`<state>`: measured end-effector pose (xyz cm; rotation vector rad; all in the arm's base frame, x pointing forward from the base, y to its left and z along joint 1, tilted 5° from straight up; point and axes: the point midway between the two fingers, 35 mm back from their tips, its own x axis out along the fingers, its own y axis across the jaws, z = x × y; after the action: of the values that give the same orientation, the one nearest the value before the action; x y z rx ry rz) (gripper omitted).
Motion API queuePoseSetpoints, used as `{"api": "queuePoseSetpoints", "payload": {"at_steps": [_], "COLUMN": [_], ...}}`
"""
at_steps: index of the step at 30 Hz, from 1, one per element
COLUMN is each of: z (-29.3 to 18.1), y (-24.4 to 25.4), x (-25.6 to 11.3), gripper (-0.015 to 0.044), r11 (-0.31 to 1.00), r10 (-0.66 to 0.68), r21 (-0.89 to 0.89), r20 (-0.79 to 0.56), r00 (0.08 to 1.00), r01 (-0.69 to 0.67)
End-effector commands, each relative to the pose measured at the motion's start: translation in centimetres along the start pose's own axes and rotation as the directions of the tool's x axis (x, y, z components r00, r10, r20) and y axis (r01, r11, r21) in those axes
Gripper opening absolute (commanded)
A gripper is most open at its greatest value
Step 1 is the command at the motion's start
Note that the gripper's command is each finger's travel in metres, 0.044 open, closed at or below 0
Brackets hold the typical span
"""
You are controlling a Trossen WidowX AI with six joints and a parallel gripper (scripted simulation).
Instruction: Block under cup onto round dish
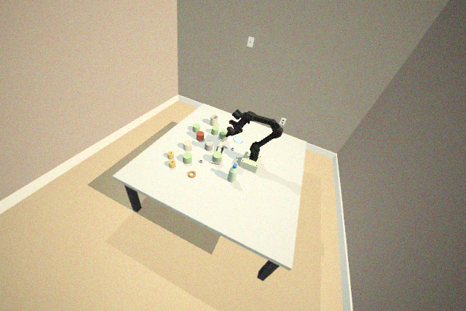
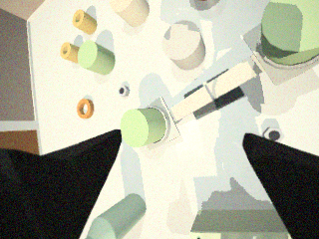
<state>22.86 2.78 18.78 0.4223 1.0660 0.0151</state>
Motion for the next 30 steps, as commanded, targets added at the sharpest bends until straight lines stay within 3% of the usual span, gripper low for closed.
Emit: {"api": "queuePoseSetpoints", "payload": {"at_steps": [1, 15, 30], "z": [0.3, -0.2, -3.0], "y": [0.8, 4.4, 8.8], "x": [1.1, 5.6, 11.4], "gripper": [0.044, 0.044, 0.044], "r11": [0.995, 0.857, 0.513], "r10": [-0.026, -0.146, -0.331], "r21": [0.098, 0.459, 0.727], "r20": [-0.049, -0.218, -0.323], "r00": [0.998, 0.965, 0.887], "r01": [0.031, 0.233, 0.456]}}
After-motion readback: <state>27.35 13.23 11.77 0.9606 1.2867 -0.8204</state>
